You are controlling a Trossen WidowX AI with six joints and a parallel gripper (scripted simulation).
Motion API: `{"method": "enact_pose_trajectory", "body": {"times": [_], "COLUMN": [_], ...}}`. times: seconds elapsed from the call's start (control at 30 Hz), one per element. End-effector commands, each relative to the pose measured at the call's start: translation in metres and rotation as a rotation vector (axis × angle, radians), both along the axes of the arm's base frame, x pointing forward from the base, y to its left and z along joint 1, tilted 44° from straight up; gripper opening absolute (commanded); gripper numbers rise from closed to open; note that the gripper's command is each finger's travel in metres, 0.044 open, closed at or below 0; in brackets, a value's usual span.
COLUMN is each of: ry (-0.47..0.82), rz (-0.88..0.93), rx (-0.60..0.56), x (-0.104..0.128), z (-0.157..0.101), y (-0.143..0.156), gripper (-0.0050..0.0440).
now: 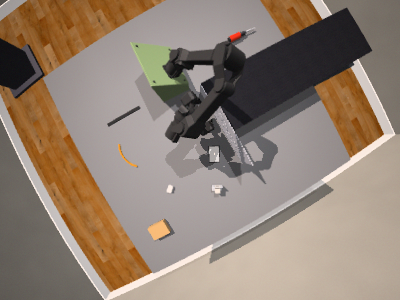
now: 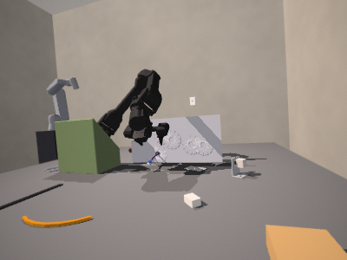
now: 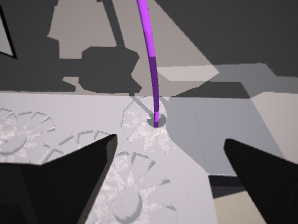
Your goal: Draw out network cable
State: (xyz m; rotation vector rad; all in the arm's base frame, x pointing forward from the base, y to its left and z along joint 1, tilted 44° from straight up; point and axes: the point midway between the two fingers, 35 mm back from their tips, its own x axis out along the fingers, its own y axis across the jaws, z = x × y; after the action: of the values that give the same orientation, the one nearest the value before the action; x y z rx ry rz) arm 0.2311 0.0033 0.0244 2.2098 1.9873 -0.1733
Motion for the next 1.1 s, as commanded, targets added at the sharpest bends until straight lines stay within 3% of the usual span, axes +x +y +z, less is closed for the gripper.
{"method": "enact_pose_trajectory", "body": {"times": [0.0, 0.23, 0.4, 0.6, 0.8, 0.97, 1.07], "ry": [-0.013, -0.018, -0.004, -0.045, -0.052, -0.036, -0.038], "rz": [-0.009, 0.007, 0.077, 0.031, 0.016, 0.020, 0.020], "rx": [-0.005, -0.042, -0.328, -0.595, -0.624, -0.611, -0.611], "x": [0.001, -0.001, -0.003, 0.015, 0.019, 0.021, 0.022], "z": [-0.003, -0.002, -0.008, -0.012, -0.012, -0.045, -0.051], "y": [-0.024, -0.030, -0.032, -0.049, -0.053, -0.021, -0.016], "gripper": [0.0440, 0.0440, 0.0440, 0.0440, 0.0440, 0.0440, 0.0440]}}
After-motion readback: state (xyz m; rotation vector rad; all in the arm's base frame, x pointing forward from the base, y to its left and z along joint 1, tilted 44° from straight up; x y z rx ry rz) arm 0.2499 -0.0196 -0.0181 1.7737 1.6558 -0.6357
